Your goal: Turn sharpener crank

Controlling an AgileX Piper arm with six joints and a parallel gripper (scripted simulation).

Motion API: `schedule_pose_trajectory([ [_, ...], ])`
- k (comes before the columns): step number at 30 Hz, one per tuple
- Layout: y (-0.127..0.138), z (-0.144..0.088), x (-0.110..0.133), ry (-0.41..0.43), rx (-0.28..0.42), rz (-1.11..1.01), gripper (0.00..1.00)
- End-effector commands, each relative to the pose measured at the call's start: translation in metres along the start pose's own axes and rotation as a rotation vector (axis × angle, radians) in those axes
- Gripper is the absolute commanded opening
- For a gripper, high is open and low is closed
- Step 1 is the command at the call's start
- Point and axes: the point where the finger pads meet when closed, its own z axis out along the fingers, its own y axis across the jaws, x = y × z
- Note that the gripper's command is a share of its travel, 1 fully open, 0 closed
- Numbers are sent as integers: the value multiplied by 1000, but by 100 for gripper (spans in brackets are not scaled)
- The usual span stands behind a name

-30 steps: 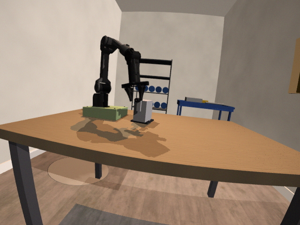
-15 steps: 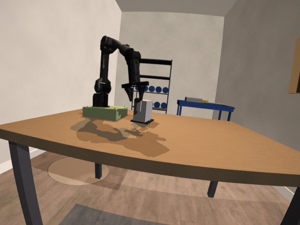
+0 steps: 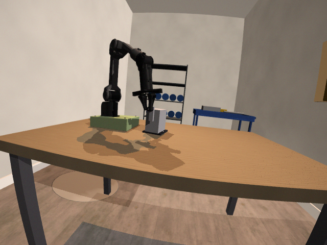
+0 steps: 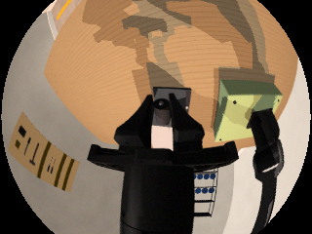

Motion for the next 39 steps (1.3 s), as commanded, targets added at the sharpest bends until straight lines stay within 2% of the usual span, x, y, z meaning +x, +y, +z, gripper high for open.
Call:
schedule_pose_trajectory([
  [1,0,1,0,1,1,-1,20],
  [39,11,3,0,1,1,-1,20],
])
